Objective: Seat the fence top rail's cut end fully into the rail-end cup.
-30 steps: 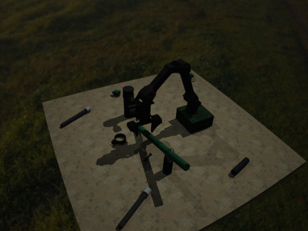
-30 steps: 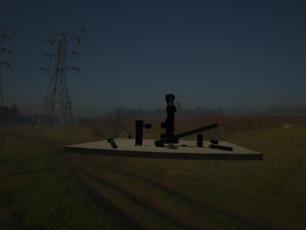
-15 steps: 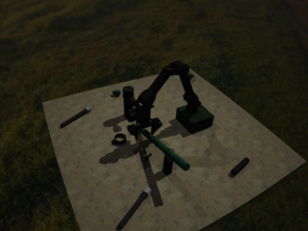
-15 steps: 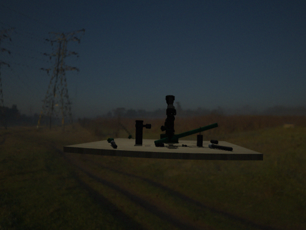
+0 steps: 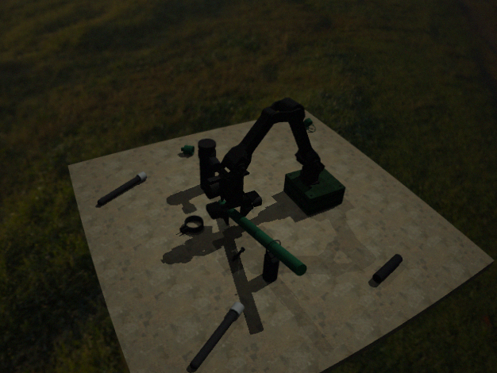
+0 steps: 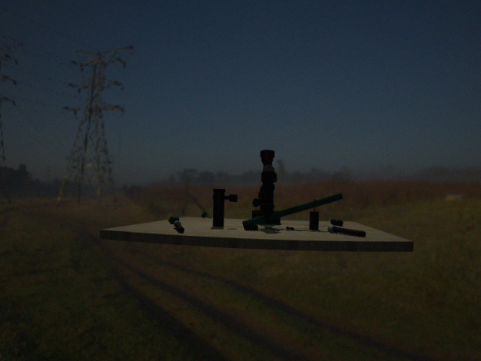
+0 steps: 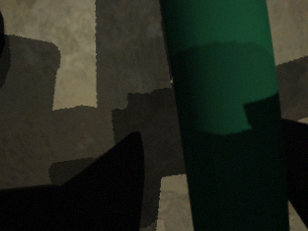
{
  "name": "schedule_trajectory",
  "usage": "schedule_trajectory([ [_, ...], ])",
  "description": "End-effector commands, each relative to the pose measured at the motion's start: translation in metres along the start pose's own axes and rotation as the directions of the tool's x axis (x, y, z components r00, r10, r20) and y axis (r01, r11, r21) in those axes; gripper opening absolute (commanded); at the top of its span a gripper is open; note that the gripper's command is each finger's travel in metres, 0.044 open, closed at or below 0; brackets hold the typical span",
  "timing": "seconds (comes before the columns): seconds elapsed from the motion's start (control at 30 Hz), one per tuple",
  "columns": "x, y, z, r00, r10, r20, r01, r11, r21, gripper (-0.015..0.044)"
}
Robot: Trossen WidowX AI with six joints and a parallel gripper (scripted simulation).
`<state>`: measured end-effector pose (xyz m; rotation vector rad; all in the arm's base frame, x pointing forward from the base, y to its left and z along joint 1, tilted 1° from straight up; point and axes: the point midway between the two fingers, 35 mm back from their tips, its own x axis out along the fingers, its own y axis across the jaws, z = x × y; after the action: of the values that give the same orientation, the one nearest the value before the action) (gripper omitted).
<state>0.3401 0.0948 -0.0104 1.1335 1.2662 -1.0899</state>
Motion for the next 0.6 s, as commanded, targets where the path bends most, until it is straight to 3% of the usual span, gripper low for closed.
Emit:
schedule_trajectory([
  [0.0, 0.0008, 0.0002, 0.0005, 1.000, 0.002, 0.004, -0.002, 1.000, 0.006, 0.0229],
  [0.5, 0.0008, 0.0002, 0.0005, 1.000, 0.002, 0.004, -0.002, 1.000, 0.006, 0.0129],
  [0.57, -0.0009, 0.0000, 0.0005, 1.000, 0.002, 0.004, -0.002, 1.000, 0.006, 0.0077],
])
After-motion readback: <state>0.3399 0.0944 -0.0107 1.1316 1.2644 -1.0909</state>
